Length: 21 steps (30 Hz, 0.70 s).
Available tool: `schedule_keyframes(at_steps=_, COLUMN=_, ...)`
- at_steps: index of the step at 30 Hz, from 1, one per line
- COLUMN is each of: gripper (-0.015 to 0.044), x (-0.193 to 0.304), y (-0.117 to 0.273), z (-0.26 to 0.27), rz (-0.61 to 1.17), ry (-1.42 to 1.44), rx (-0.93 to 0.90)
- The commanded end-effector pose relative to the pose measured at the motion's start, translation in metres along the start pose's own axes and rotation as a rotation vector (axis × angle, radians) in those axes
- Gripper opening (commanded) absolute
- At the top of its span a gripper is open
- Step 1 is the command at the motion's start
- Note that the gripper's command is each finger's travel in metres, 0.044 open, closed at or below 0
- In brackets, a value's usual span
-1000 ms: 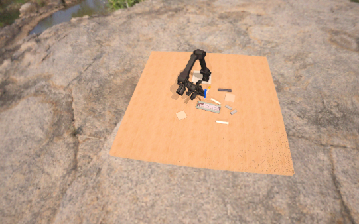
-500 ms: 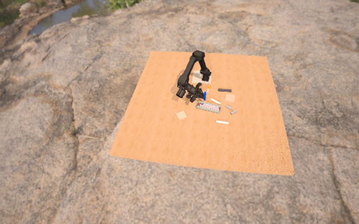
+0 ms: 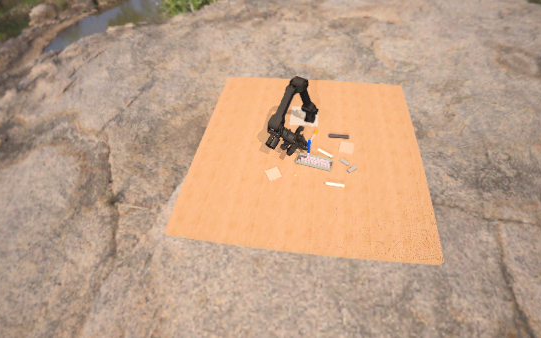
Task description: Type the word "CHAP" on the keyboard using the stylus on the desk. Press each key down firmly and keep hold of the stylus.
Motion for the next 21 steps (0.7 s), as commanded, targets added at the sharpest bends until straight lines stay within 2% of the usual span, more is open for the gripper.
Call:
schedule_keyframes(at_steps=1, gripper=0.0081, x=-0.003, y=-0.002, z=0.000, rz=0.003, ry=0.003, rx=-0.002)
schedule_keyframes(at_steps=21, gripper=0.0081, x=-0.013, y=-0.008, z=-0.001, rz=0.003, ry=0.003, rx=-0.002)
Point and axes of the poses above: the point midway between the two fingers, 35 mm back from their tips, its own y axis back along the fingers, its own z axis across the jaws, x = y × z, the point moved 9 cm from there along y, back along the fingers, and after that the axes turned 3 degrees about y, right-handed, at the moved point
